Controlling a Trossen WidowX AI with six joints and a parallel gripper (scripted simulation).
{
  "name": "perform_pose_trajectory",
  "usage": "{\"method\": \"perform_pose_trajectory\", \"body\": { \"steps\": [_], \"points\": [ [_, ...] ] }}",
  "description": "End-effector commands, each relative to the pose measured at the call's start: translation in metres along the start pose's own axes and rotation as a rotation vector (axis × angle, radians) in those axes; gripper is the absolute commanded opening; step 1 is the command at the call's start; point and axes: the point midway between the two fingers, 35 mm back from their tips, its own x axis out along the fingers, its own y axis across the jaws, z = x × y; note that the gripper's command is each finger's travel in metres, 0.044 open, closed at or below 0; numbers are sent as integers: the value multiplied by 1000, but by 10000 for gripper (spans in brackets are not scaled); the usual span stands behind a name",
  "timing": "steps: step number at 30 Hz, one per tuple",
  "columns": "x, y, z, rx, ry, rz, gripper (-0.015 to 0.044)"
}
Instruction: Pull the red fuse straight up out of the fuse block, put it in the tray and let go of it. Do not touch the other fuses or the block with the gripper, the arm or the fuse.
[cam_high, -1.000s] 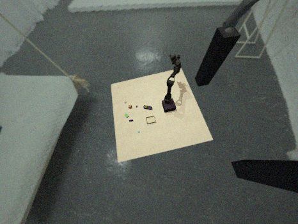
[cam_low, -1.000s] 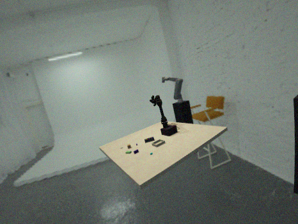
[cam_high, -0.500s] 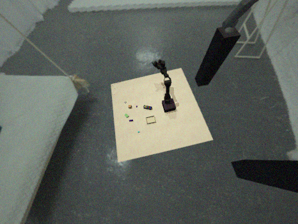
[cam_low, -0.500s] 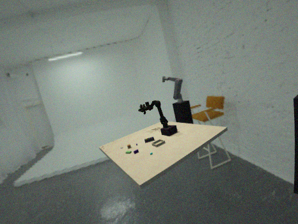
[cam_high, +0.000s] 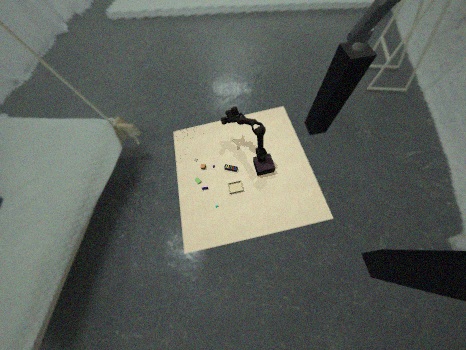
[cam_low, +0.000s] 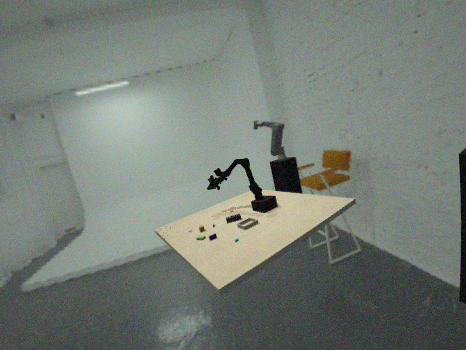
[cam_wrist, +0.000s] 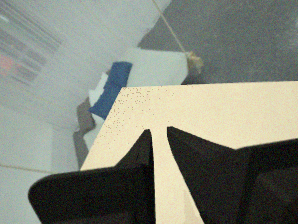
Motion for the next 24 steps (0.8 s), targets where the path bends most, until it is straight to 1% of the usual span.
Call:
{"method": "perform_pose_trajectory", "body": {
  "steps": [1, 4, 7, 12, 17, 21, 24],
  "points": [
    [20, 27, -60, -180, 170, -5, 67],
    [28, 50, -108, -353, 307, 11, 67],
    [28, 70, -157, -544, 447, 43, 67],
    [11, 99, -238, -908, 685, 142, 67],
    [-26, 116, -310, -1314, 916, 299, 67],
    [-70, 121, -361, -1695, 1107, 487, 67],
    [-103, 119, -386, -1968, 1229, 644, 67]
  ]
}}
